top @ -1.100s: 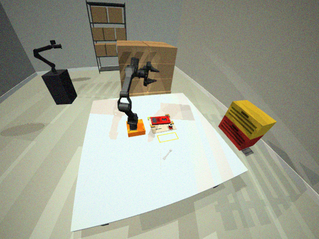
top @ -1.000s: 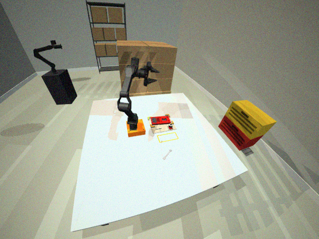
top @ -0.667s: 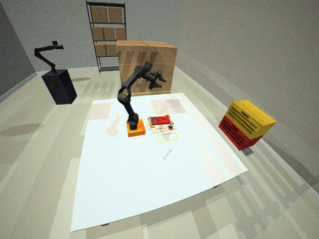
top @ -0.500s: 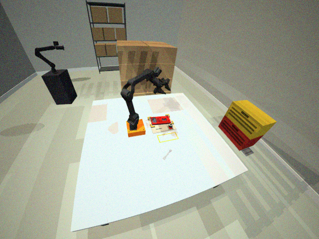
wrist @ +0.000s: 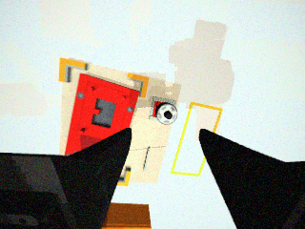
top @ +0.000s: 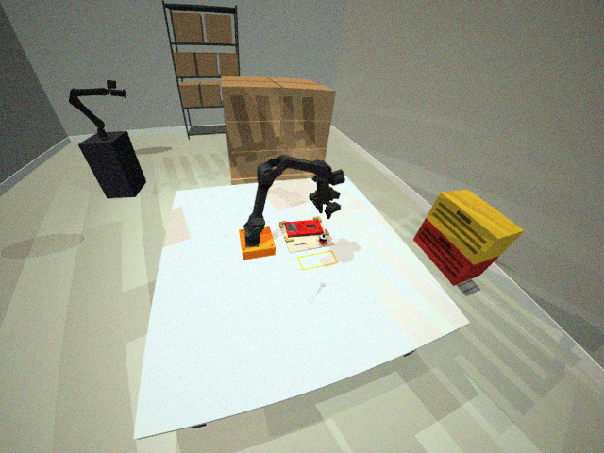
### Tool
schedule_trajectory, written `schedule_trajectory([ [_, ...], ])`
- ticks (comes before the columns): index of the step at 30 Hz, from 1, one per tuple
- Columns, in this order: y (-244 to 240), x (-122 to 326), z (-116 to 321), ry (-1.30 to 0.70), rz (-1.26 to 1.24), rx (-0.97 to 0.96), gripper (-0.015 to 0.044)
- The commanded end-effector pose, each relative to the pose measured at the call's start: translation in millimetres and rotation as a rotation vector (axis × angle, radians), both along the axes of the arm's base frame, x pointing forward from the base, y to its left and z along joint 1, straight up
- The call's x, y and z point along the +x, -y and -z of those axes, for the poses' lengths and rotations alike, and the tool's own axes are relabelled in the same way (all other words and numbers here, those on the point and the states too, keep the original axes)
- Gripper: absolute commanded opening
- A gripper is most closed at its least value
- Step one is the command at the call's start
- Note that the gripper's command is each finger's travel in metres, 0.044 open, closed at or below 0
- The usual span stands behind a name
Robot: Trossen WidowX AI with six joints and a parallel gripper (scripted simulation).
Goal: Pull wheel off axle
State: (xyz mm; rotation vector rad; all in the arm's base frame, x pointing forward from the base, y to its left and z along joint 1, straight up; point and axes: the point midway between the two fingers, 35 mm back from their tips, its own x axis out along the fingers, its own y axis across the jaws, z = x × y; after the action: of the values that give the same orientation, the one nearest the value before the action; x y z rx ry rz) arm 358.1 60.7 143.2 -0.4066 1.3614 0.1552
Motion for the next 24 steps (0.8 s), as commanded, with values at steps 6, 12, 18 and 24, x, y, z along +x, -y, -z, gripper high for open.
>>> schedule_trajectory([
  [6, 32, 5, 45, -0.163, 0.228, 0.159, 0.03],
  [12, 37, 11, 45, -0.162, 0.228, 0.158, 0.03],
  [18, 37, 13, 59, -0.162, 0.228, 0.158, 0.03],
  [24, 37, 14, 107, -0.163, 0.228, 0.158, 0.03],
])
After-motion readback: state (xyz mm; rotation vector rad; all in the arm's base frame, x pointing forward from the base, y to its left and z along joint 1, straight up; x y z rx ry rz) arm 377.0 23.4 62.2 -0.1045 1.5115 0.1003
